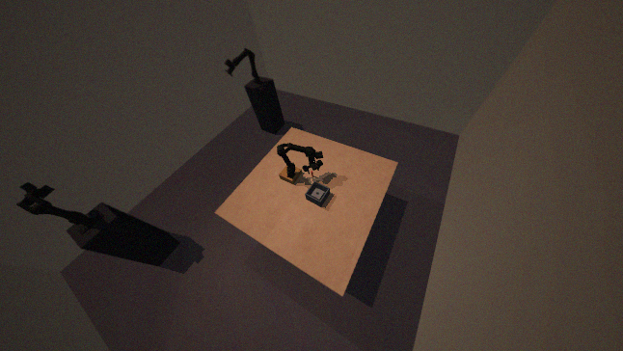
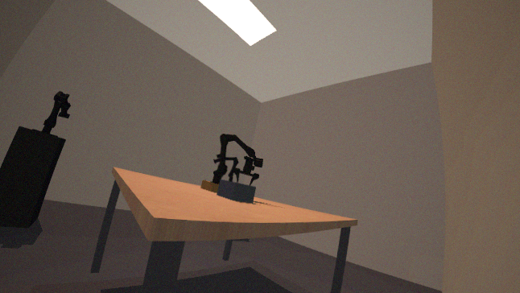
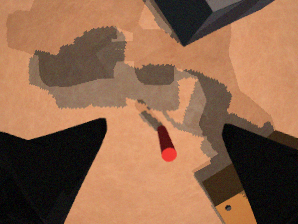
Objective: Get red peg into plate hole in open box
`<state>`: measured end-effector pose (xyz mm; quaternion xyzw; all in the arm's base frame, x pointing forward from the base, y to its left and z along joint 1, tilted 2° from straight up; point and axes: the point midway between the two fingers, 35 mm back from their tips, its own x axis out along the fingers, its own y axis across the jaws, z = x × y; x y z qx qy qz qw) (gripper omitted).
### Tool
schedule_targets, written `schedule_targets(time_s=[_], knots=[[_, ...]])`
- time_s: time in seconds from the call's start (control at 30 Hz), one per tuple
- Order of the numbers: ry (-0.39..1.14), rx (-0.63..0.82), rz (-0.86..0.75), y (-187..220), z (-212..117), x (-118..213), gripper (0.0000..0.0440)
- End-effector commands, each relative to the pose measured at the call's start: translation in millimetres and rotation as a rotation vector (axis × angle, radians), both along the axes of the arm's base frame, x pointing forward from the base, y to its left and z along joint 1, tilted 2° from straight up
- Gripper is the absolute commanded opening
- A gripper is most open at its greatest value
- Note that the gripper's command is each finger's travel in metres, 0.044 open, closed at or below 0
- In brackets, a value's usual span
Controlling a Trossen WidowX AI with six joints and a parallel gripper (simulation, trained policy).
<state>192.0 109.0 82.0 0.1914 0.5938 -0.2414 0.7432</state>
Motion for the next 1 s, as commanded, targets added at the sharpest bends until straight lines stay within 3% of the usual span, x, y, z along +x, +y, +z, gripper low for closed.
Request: schedule_targets(time_s=[0.0,0.43,0.53,0.97], knots=[[0.030,0.011,-0.060,0,-14,-4,0.0440],[0.037,0.094,-0.222,5,-68,-11,0.0426],[0.052,0.106,-0.256,4,-75,-15,0.0364],[0.144,0.160,-0.304,5,-77,-19,0.0024]])
